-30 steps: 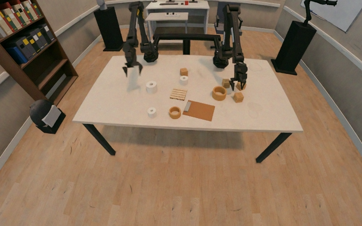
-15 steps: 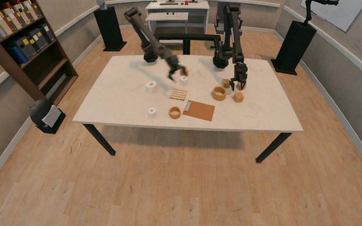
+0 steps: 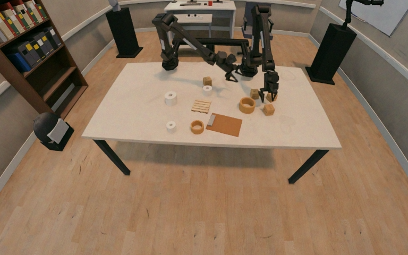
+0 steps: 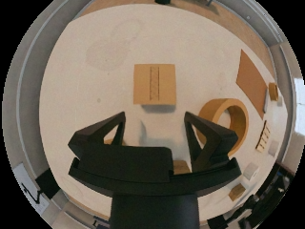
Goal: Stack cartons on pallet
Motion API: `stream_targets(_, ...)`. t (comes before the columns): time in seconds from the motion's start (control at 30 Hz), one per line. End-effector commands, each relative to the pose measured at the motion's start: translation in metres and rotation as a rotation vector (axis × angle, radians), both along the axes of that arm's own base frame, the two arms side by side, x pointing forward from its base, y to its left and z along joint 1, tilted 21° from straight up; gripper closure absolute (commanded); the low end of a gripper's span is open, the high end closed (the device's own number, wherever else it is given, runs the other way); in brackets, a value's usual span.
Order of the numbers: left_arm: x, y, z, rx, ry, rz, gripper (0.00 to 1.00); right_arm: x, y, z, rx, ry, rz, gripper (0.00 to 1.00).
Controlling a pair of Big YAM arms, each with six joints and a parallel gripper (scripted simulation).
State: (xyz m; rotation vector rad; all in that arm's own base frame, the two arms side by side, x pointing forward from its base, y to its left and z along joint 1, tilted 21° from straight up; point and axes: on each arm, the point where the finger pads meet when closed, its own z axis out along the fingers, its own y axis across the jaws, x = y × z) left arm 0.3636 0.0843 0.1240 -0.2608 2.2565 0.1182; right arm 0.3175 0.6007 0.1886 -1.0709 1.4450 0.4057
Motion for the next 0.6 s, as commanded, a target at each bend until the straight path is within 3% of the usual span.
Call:
stream_targets(0.0,0.009,0.003,0.014,0.007,-0.033,0.0,0.17,-0.014,0.035,0.033,0.073,-0.063,0.039,0.0)
stream_targets(0.07,0.009,0.003,0.014,0.007,-0.033,0.0,0.17,-0.014,0.036,0.032,0.08,-0.053,0.037,0.0)
stream_targets(0.1,0.009,0.003,0.014,0.007,-0.033,0.0,0.17,-0.007,0.031,0.044,0.096,-0.061,0.026,0.0)
stream_targets(0.4,0.009,0.003,0.014,0.007,-0.033,0.0,0.17,-0.007,0.031,0.044,0.096,-0.061,0.027,0.0)
stream_targets(0.57,0.027,0.01,0.024,0.013,-0.051,0.005,0.17,-0.008,0.03,0.043,0.093,-0.059,0.027,0.0)
